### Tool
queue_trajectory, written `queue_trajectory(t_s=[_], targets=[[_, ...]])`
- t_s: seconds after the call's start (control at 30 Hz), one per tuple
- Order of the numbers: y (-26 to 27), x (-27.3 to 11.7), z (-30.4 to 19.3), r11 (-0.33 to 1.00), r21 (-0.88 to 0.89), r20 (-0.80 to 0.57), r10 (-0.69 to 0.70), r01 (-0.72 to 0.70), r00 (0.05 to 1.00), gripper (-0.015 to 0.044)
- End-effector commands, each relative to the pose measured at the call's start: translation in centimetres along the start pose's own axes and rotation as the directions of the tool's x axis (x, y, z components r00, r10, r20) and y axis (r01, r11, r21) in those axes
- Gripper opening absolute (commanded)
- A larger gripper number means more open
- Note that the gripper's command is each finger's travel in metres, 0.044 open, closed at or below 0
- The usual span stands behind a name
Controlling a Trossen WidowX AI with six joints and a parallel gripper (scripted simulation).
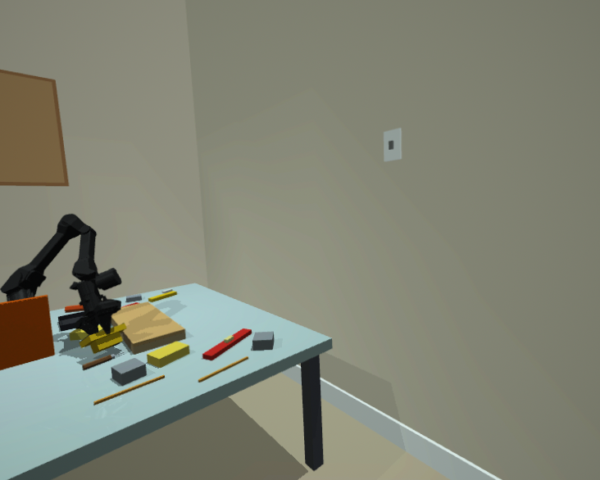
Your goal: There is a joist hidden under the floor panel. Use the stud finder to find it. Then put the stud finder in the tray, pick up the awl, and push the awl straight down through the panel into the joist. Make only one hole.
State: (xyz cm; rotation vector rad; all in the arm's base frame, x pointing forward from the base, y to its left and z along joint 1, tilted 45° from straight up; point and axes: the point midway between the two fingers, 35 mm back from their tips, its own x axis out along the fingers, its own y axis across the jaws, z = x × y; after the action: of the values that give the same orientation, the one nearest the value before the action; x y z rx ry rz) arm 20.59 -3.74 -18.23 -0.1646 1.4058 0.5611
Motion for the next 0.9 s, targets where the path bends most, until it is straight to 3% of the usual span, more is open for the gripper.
queue_trajectory(t_s=[0.0,0.87], targets=[[-0.17,-0.19,0.09,0.999,0.006,0.003,-0.032,0.032,0.999,0.0],[0.36,0.24,-0.05,0.983,0.014,-0.017,-0.181,0.181,0.983,0.0]])
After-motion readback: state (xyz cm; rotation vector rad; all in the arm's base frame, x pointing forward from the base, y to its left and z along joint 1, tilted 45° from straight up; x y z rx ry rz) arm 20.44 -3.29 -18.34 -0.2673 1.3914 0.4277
